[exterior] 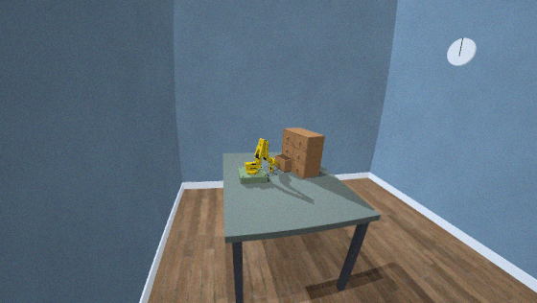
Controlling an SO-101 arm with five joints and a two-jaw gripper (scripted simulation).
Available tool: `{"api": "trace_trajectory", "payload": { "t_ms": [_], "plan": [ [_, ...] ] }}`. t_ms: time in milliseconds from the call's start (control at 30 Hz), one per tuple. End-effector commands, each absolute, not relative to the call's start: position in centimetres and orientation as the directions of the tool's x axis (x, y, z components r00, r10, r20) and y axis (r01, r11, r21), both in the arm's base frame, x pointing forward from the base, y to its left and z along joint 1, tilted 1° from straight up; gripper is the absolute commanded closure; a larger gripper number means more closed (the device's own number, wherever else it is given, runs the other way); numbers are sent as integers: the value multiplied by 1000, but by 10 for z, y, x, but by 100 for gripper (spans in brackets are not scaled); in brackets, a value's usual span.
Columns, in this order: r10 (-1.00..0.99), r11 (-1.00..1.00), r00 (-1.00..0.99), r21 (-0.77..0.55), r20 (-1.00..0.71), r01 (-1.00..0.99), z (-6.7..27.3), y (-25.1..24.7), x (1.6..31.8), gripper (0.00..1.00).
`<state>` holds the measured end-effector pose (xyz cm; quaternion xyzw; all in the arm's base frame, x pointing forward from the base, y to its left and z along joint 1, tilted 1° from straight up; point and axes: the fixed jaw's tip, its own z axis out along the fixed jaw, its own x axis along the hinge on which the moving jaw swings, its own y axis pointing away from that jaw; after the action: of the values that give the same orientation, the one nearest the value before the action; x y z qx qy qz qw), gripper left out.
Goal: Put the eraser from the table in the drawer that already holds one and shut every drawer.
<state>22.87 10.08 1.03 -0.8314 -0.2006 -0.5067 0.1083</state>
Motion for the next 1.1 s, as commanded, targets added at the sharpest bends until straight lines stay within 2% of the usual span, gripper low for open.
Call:
{"api": "trace_trajectory", "payload": {
  "t_ms": [0,200,1067],
  "plan": [
    [212,-901,410,15,887,434,9,100,230,96],
    [212,-901,410,15,887,434,9,100,230,100],
    [205,-902,413,8,887,431,10,104,238,100]
  ]
}}
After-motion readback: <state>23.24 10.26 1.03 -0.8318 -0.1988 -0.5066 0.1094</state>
